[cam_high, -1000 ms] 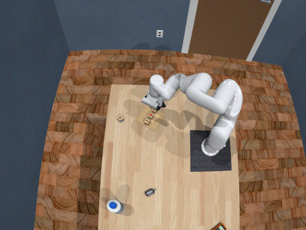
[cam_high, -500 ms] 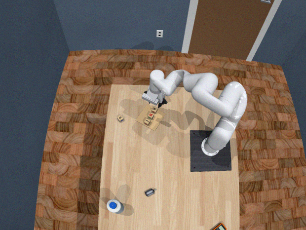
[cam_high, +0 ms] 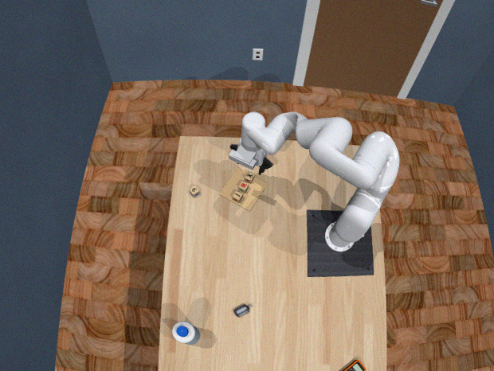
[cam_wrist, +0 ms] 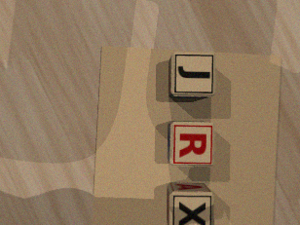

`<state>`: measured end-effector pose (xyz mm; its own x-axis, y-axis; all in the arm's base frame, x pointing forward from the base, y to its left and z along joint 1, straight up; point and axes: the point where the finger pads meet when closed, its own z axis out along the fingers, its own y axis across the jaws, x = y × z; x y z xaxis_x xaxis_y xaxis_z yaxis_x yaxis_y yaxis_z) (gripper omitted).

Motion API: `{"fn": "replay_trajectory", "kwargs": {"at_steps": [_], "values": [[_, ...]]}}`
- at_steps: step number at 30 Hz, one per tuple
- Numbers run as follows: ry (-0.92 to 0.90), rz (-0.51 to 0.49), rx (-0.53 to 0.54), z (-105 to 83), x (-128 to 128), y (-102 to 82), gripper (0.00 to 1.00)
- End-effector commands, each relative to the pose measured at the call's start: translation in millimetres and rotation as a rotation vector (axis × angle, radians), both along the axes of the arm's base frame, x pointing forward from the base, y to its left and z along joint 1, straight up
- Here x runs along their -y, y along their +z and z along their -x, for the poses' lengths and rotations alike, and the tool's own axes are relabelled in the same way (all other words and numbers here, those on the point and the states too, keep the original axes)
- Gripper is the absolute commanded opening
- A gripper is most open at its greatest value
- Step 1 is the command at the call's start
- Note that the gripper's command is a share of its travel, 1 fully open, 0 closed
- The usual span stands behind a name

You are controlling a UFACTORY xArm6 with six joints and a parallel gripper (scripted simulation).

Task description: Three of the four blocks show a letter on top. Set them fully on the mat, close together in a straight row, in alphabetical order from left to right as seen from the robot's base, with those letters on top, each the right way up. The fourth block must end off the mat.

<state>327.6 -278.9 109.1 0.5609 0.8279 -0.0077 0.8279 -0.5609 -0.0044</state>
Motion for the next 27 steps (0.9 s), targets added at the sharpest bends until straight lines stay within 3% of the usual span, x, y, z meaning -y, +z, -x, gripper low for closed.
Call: {"fn": "replay_trajectory", "kwargs": {"at_steps": [1,13,27], "values": [[0.000,0.004,0.005,-1.4,1.2,2.0,1.00],[0.000,0.004,0.005,-1.5,1.2,12.2,1.00],[0.000,0.004,0.005,-1.8,0.8,76.1,1.00]]}}
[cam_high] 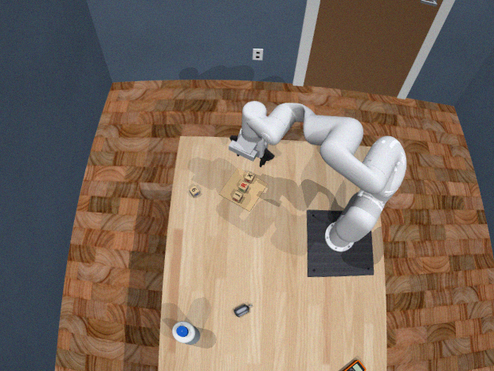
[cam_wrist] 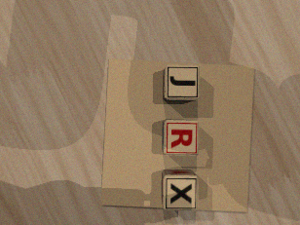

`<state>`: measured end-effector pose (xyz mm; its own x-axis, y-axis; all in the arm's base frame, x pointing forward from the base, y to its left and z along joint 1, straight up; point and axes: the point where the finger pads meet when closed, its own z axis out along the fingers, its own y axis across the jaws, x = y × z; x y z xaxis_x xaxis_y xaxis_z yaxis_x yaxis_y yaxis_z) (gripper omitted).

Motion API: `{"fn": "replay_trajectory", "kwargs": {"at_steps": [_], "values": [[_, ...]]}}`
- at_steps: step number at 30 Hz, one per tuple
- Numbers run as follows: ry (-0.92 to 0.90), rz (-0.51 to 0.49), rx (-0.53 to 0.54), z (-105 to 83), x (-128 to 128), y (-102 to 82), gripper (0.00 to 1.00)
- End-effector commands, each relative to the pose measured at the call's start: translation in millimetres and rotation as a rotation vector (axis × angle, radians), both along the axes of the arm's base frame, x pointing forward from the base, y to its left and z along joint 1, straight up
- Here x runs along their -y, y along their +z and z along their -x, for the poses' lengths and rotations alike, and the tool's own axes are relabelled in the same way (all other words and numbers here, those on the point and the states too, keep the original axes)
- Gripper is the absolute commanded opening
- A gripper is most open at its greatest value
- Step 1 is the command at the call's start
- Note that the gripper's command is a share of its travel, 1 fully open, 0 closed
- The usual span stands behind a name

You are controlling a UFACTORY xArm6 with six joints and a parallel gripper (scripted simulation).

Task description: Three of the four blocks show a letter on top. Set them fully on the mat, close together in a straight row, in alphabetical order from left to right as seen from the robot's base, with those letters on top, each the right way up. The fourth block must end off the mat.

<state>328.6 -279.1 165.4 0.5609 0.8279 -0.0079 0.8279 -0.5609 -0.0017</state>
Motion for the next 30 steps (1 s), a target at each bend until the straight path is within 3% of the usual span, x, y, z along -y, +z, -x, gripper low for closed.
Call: {"fn": "replay_trajectory", "kwargs": {"at_steps": [1,30], "values": [[0.000,0.002,0.003,-0.9,0.6,22.8,1.00],[0.000,0.002,0.003,-0.9,0.5,30.2,1.00]]}}
